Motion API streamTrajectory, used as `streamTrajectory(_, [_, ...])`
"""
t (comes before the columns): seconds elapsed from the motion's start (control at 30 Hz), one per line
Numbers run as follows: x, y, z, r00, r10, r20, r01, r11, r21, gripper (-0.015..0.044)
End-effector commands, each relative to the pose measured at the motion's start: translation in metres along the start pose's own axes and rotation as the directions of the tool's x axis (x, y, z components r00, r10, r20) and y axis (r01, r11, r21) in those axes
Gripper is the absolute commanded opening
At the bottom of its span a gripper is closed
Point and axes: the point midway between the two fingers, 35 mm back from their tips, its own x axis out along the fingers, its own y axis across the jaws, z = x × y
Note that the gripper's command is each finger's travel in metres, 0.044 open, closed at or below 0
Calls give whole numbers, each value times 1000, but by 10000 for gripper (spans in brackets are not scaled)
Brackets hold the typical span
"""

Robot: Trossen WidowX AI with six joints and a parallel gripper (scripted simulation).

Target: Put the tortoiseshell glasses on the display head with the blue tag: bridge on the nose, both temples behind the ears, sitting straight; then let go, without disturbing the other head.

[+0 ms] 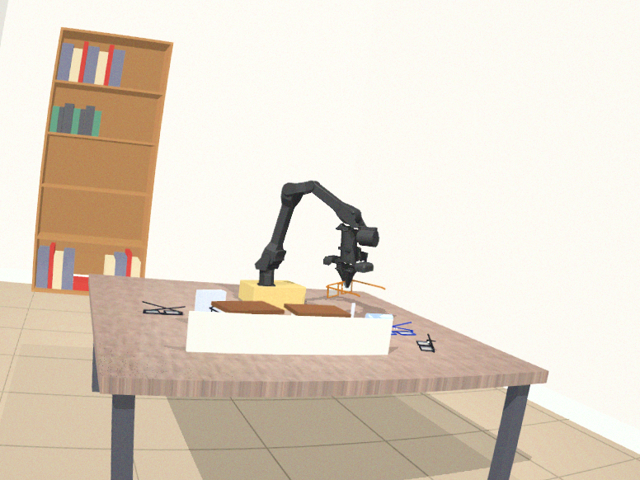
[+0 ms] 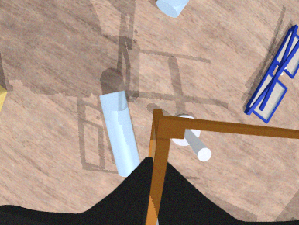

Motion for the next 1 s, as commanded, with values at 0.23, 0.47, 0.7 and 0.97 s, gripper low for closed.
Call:
streamTrajectory(0.23, [-16,-5,-51,996,-41,74,40,999,12,0])
streamTrajectory(0.47, [-25,-4,-84,991,-78,111,76,997,23,0])
streamTrajectory(0.7, [-34,-1,-116,982,-124,142,121,992,35,0])
streamTrajectory(0.97, [-44,8,-152,969,-185,165,179,983,49,0])
